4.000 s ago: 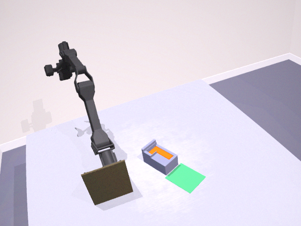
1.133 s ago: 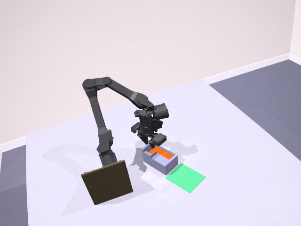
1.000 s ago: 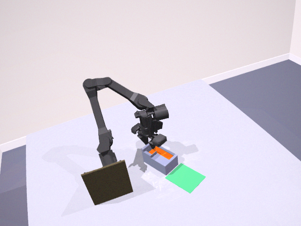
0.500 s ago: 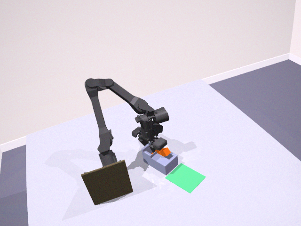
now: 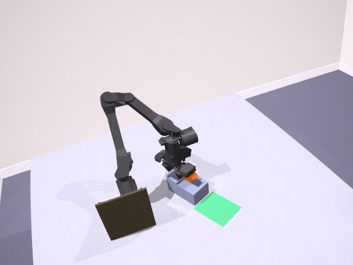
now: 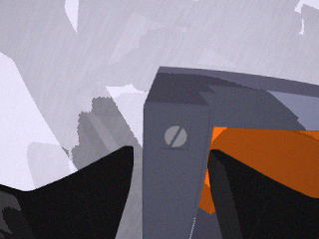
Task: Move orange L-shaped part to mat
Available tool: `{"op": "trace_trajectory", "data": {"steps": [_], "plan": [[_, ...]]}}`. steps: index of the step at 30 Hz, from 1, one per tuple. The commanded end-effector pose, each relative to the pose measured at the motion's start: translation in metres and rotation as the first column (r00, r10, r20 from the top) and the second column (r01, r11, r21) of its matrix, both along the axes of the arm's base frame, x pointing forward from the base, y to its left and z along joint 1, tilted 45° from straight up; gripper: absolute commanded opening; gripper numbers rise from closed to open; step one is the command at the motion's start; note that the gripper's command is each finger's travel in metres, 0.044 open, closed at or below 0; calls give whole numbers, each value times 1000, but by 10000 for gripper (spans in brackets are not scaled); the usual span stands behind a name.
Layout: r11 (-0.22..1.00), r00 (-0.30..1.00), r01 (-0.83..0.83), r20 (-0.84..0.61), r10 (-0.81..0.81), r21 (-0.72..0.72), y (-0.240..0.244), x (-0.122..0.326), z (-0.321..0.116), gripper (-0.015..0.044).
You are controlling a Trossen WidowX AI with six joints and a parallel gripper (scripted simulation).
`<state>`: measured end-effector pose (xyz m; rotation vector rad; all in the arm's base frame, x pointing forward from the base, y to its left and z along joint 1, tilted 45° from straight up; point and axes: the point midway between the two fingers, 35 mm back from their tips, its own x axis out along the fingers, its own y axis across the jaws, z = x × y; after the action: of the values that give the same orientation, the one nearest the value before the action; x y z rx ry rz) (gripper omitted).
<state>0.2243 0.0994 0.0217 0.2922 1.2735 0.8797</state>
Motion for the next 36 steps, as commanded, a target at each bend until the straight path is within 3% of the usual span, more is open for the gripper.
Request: {"op": "trace_trajectory", "data": {"steps": [1, 13, 22, 36], "plan": [[1000, 1000, -1, 1, 1, -1, 0, 0, 0, 180], [1000, 1000, 2, -5, -2, -8, -7, -4, 18, 180], [1000, 1000, 1, -6, -1, -9, -77, -3, 74, 180], [1000, 1000, 12, -2, -12, -9, -76, -2, 73, 180]]}}
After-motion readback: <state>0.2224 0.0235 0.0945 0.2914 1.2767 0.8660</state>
